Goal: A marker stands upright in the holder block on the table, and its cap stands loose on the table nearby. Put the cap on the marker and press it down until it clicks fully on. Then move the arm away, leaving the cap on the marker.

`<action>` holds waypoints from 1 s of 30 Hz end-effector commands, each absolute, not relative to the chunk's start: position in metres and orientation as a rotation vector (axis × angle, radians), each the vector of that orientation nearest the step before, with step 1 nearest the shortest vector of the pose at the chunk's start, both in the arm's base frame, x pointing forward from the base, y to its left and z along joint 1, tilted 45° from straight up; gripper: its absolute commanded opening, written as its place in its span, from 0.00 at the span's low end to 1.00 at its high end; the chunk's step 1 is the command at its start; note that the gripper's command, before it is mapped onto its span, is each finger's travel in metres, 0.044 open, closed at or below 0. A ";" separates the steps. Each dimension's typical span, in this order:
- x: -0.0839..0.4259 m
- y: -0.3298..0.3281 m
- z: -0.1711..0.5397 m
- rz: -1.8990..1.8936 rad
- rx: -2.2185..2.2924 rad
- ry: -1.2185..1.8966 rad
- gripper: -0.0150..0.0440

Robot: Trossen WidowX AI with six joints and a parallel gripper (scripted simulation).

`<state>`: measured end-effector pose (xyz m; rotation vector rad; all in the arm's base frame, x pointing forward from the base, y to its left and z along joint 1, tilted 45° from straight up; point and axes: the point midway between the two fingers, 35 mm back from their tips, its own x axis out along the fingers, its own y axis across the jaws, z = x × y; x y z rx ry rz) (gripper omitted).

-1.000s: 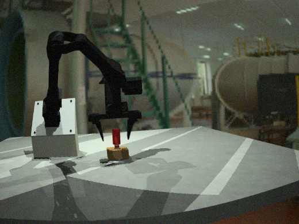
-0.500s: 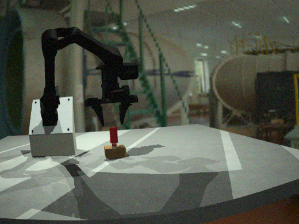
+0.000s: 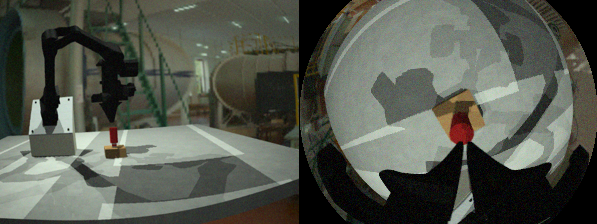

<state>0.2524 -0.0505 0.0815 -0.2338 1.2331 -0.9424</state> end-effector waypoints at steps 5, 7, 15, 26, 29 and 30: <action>0.256 -0.042 0.090 -0.599 -0.620 1.463 0.25; 0.256 -0.042 0.090 -0.599 -0.620 1.463 0.25; 0.256 -0.043 0.090 -0.599 -0.620 1.463 0.25; 0.255 -0.052 0.080 -0.599 -0.620 1.462 0.25; 0.255 -0.055 0.078 -0.600 -0.620 1.462 0.25; 0.255 -0.056 0.077 -0.600 -0.620 1.462 0.25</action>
